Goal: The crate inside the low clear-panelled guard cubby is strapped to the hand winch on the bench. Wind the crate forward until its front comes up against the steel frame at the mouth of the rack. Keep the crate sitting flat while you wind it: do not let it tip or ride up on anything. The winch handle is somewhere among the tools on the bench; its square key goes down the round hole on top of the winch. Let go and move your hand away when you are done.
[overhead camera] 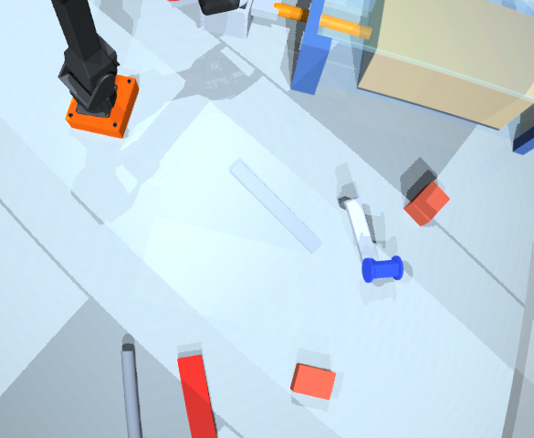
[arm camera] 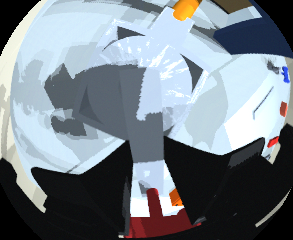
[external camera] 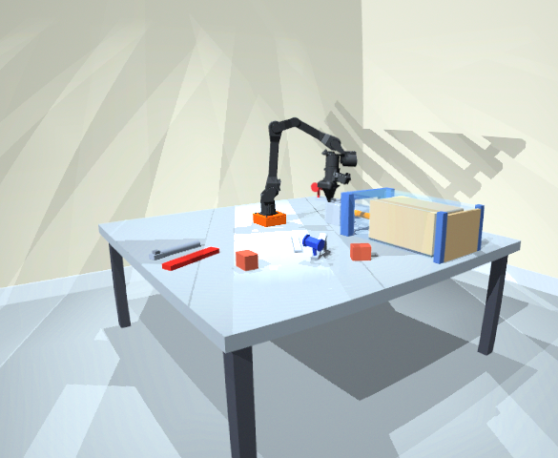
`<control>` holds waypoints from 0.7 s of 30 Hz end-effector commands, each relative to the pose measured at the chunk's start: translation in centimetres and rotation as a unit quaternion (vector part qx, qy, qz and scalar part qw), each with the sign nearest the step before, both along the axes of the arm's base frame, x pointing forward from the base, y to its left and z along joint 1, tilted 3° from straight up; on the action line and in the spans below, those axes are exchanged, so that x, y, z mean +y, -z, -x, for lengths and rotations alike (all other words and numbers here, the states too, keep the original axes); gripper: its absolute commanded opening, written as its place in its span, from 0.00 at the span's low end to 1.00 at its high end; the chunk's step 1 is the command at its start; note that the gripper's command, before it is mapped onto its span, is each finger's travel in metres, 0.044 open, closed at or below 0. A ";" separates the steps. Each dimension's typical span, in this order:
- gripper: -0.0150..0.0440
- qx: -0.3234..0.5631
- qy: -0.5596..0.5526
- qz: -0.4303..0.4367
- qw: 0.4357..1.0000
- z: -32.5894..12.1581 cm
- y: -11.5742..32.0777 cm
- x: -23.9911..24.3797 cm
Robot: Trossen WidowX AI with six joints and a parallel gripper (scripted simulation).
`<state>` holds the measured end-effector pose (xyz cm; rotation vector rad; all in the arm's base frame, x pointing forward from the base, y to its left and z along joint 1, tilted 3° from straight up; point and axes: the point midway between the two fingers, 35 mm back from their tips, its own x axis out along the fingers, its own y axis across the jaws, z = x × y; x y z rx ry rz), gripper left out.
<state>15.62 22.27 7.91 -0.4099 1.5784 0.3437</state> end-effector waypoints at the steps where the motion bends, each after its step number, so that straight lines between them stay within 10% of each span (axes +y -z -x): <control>1: 0.25 0.003 0.019 -0.002 1.000 0.2 0.4 0.1; 21: 1.00 -0.001 0.008 0.000 1.000 0.0 0.0 0.1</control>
